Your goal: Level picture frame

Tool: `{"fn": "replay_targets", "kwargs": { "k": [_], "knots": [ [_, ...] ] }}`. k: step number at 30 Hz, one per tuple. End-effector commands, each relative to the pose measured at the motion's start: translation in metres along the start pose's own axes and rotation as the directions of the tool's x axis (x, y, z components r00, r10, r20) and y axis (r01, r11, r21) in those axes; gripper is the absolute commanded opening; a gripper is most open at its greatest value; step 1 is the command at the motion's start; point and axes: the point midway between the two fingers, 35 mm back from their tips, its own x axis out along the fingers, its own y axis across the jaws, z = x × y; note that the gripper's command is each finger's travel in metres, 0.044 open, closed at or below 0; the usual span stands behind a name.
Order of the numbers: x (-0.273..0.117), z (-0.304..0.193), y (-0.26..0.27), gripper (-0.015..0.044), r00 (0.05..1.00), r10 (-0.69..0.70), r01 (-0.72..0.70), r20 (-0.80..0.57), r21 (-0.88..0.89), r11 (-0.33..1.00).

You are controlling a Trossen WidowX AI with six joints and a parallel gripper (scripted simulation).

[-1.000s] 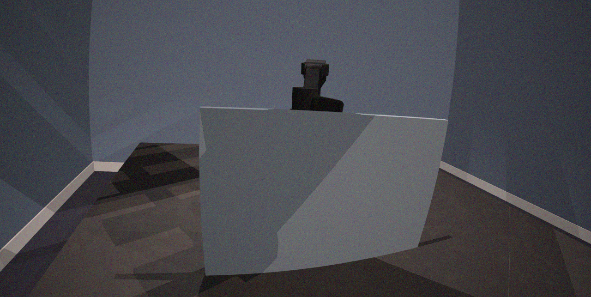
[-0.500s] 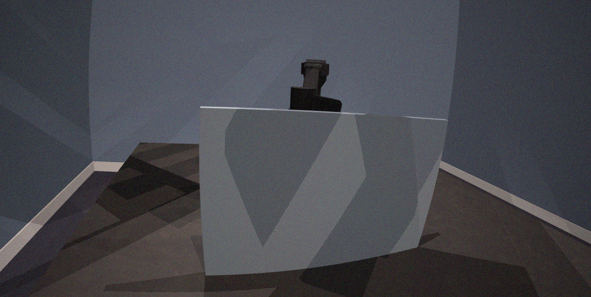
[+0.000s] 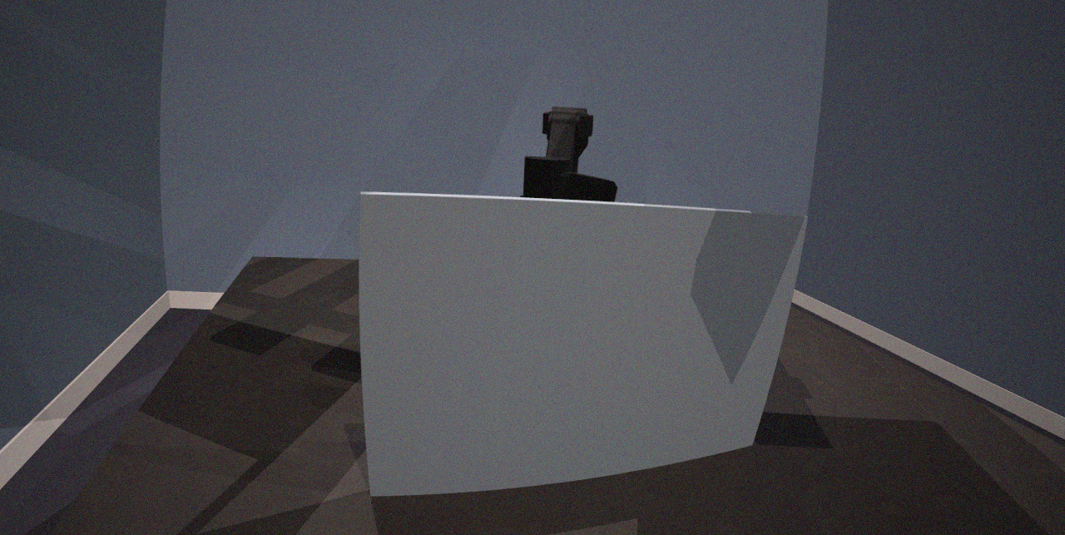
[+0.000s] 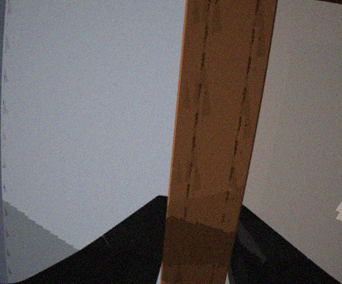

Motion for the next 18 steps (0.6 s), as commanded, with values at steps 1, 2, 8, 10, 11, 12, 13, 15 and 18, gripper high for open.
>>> {"fn": "replay_targets", "kwargs": {
  "k": [1, 2, 8, 10, 11, 12, 13, 15, 18],
  "knots": [
    [0.0001, 0.0, 0.0008, 0.0, 1.0, 0.006, -0.006, 0.0, -0.005, 1.0],
    [0.0001, 0.0, 0.0005, 0.0, 1.0, 0.006, -0.006, 0.0, -0.005, 1.0],
    [0.0002, 0.0003, -0.0015, 0.0, 1.0, 0.006, -0.006, 0.0, -0.005, 1.0],
    [0.0002, 0.0003, -0.0022, 0.0, 1.0, 0.006, -0.006, 0.0, -0.005, 1.0],
    [0.0002, 0.0004, -0.0025, 0.0, 1.0, 0.006, -0.006, 0.0, -0.005, 1.0],
    [0.0002, 0.0004, -0.0028, 0.0, 1.0, 0.006, -0.006, 0.0, -0.005, 1.0],
    [0.0002, 0.0005, -0.0032, 0.0, 1.0, 0.006, -0.006, 0.0, -0.005, 1.0],
    [0.0002, 0.0005, -0.0038, 0.0, 1.0, 0.006, -0.006, 0.0, -0.005, 1.0],
    [0.0002, 0.0007, -0.0048, 0.0, 1.0, 0.006, -0.006, 0.0, -0.005, 1.0]
  ]
}}
